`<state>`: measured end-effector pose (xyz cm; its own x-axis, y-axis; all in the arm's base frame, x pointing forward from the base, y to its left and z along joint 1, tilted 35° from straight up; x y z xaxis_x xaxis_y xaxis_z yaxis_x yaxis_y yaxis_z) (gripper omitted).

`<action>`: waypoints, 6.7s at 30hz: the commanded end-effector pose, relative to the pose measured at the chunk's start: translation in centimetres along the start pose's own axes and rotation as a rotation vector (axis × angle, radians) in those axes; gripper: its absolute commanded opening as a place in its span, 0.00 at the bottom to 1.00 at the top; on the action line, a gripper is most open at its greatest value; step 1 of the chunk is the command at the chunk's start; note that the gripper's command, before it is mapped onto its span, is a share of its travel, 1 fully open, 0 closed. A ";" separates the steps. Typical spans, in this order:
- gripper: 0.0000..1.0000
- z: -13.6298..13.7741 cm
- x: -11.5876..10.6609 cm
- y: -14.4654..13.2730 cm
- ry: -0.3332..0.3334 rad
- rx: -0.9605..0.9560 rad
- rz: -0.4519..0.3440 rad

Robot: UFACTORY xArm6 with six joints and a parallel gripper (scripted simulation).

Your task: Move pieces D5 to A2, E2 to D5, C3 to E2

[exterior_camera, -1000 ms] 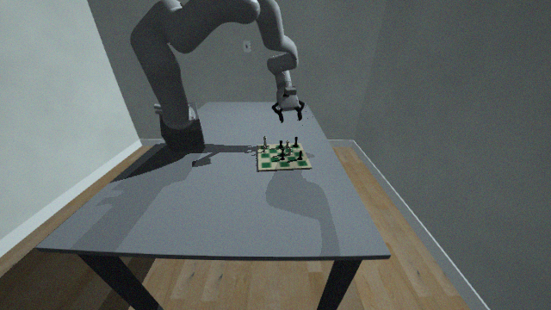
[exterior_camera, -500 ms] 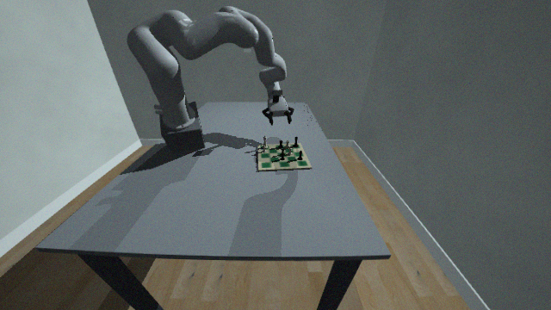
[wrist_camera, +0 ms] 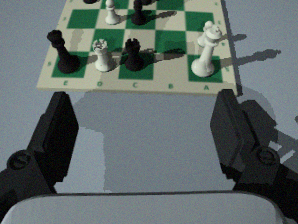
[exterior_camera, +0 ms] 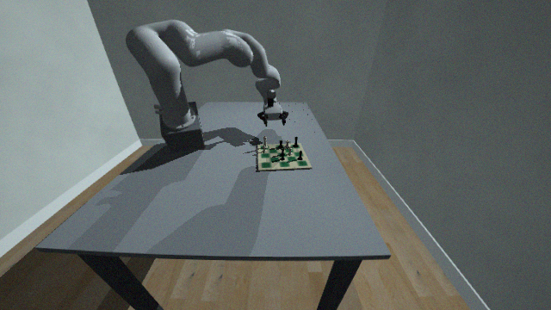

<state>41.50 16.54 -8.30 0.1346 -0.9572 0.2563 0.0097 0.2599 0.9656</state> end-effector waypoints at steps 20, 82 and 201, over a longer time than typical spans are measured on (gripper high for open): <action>1.00 1.1 -0.9 -2.2 -0.064 0.010 0.146; 1.00 1.5 -1.6 -0.2 -0.064 0.010 0.146; 1.00 -1.7 12.1 15.6 0.013 0.312 -1.233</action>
<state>44.66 9.55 10.22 0.2133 -0.5433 -0.8120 -0.3323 -0.8219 0.4626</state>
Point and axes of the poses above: the point where the finger pads meet when closed, its own x axis out along the fingers, its own z axis across the jaws, y = z × x, the point moved 6 cm from there along -x, back along the fingers, and after that the axes turned 11 degrees about -x, right-handed, at the moved point
